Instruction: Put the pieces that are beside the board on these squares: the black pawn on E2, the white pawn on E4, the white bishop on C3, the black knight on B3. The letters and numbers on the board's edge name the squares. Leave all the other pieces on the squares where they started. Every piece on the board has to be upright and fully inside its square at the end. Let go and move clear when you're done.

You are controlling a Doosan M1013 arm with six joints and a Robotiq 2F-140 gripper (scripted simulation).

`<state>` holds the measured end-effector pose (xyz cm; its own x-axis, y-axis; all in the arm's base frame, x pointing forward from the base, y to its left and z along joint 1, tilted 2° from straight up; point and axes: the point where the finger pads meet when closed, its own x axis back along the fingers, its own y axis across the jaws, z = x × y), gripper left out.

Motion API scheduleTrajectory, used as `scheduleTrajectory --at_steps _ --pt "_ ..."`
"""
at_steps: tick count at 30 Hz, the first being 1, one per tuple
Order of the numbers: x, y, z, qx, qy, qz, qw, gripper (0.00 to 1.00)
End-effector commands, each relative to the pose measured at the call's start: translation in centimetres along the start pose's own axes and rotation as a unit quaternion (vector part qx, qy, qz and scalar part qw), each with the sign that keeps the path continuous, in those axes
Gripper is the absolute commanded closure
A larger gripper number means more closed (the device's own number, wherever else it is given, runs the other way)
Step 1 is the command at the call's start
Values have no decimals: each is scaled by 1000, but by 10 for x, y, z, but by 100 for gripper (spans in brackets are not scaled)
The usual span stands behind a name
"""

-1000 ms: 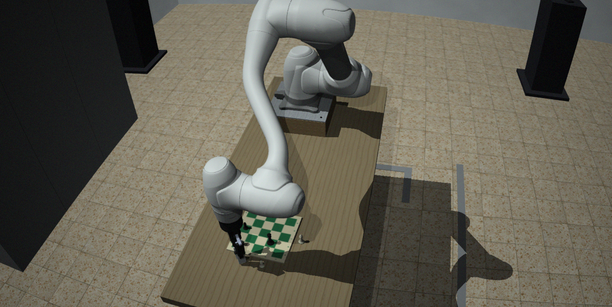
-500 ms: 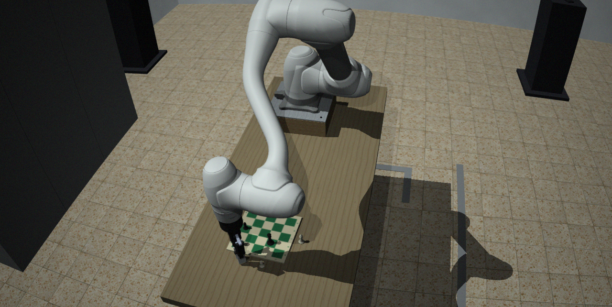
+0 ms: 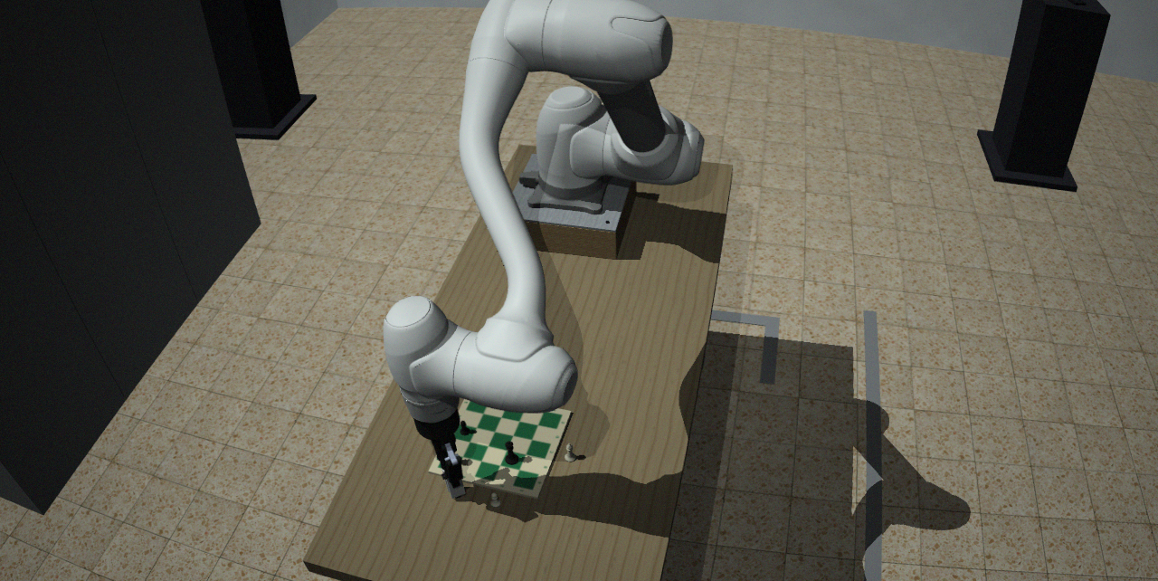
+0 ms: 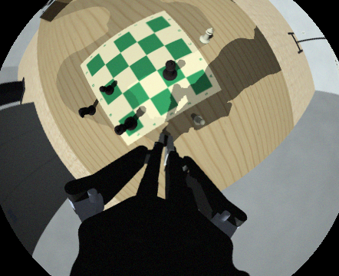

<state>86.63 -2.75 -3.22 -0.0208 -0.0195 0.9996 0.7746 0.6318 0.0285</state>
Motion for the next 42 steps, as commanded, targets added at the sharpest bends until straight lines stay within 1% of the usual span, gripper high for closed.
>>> scheduleTrajectory --at_steps 1,22,25,28,32,34,39,42 --pt "-3 2 3 2 -1 -1 1000 100" --pt "-3 2 3 2 -1 -1 1000 100" --pt "1 2 3 2 -1 -1 1000 100" --pt "11 2 3 2 -1 -1 1000 100" --pt "37 2 3 2 -1 -1 1000 100" --pt "37 2 3 2 -1 -1 1000 100" --pt "75 2 3 2 -1 -1 1000 100" --pt "90 2 3 2 -1 -1 1000 100"
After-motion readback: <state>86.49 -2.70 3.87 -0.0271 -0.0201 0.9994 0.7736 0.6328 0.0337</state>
